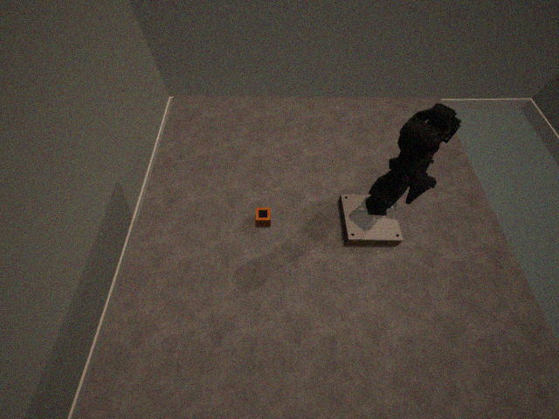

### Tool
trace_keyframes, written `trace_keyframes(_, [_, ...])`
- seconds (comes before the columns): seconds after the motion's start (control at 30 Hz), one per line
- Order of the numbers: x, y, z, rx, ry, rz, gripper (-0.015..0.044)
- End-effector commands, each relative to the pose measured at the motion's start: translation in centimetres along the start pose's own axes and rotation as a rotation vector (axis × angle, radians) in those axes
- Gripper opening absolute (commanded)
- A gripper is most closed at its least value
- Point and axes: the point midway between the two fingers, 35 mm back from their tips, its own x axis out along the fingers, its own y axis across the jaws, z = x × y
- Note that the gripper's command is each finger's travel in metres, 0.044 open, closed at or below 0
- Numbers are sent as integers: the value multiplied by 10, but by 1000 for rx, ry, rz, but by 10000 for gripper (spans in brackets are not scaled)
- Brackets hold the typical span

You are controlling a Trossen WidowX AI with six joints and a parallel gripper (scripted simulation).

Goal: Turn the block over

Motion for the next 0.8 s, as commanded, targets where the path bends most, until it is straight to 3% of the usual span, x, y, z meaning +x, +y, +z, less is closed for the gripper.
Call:
trace_keyframes(0.0, [-1, -1, 0, 1, 5, -1, 426])
trace_keyframes(0.3, [-53, -56, 10, 38, 209, -108, 440])
trace_keyframes(0.77, [-102, -119, 107, -42, 394, -349, 440])
